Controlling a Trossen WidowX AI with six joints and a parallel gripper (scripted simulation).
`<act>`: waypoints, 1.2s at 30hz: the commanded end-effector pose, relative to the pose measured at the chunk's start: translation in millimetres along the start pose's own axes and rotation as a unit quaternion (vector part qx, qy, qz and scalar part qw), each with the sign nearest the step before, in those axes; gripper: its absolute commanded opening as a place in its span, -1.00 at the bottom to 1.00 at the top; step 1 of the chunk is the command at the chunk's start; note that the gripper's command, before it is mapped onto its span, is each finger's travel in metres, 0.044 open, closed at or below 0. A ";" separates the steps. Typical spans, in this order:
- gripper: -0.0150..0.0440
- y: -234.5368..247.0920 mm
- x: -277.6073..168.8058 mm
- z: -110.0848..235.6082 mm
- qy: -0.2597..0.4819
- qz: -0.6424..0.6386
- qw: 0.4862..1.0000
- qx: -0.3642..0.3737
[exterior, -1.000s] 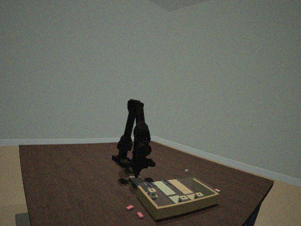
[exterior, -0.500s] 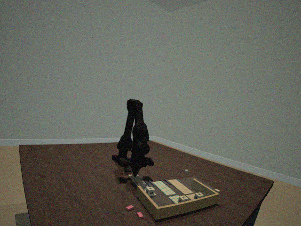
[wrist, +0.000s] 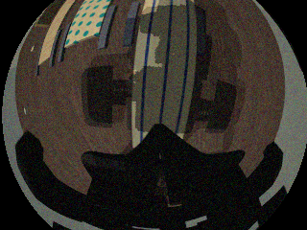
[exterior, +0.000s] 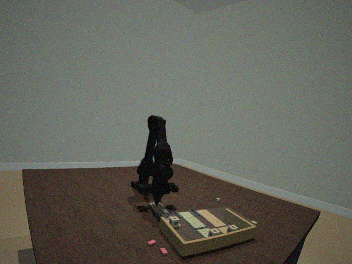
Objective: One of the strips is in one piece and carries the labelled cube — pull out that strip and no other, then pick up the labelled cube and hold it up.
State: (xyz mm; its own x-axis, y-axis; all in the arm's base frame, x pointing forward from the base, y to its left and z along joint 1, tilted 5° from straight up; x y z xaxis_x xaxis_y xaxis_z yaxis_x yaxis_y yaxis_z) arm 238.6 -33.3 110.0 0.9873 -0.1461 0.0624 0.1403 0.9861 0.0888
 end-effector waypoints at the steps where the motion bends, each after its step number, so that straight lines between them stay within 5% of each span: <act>1: -0.49 -1.0 -13.9 -6.5 0.019 0.000 1.000 -0.001; 36: -0.49 -3.1 -44.4 -5.5 0.020 0.000 1.000 -0.001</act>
State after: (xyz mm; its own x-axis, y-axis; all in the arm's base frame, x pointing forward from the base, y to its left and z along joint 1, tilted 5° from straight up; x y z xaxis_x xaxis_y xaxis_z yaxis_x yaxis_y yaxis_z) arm 206.7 -31.0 108.8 0.9872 -0.1459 0.0646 0.1400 0.9862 0.0879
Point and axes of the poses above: the point midway between the two fingers, 35 mm back from their tips, its own z axis back along the fingers, its own y axis across the jaws, x = y × z, the point moved 9 cm from there along z, back along the fingers, and after that the axes turned 2 degrees about -z, right-handed, at the moved point
